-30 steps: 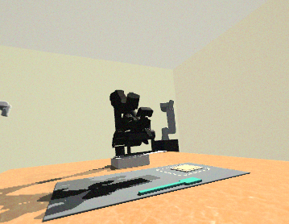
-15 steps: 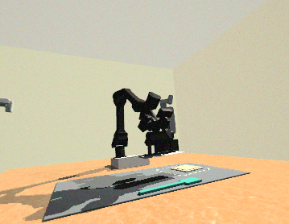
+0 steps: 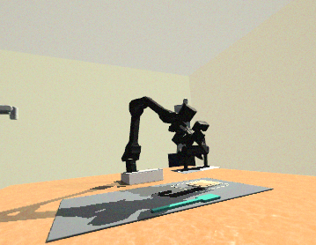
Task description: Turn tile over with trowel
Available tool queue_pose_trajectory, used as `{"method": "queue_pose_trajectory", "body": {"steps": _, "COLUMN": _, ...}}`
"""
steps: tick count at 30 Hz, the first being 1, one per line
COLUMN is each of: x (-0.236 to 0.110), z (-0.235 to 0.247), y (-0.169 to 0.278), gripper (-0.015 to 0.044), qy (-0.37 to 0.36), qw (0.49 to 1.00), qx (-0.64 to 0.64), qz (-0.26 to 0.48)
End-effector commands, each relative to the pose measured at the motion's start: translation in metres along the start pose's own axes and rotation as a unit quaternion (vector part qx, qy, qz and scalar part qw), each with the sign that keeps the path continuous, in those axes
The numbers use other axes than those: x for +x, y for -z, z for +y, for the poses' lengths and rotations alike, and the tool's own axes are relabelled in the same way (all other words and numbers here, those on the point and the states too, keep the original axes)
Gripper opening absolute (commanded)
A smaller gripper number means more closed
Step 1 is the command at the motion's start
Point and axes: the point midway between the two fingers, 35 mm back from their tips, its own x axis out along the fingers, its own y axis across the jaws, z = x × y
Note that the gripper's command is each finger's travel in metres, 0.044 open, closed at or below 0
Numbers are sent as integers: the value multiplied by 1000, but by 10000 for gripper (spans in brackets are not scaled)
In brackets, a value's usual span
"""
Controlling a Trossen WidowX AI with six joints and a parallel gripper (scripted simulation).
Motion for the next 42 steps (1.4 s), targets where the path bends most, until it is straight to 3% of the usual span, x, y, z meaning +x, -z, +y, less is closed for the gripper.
{"method": "queue_pose_trajectory", "body": {"steps": 1, "x": 2, "z": 5, "y": 20, "gripper": 0, "qy": -5, "qw": 1000, "qx": -1, "qz": 0}}
{"method": "queue_pose_trajectory", "body": {"steps": 34, "x": 2, "z": -31, "y": 227, "gripper": 0, "qy": -42, "qw": 999, "qx": 32, "qz": -10}}
{"method": "queue_pose_trajectory", "body": {"steps": 42, "x": 4, "z": -38, "y": 237, "gripper": 0, "qy": -45, "qw": 998, "qx": 34, "qz": -10}}
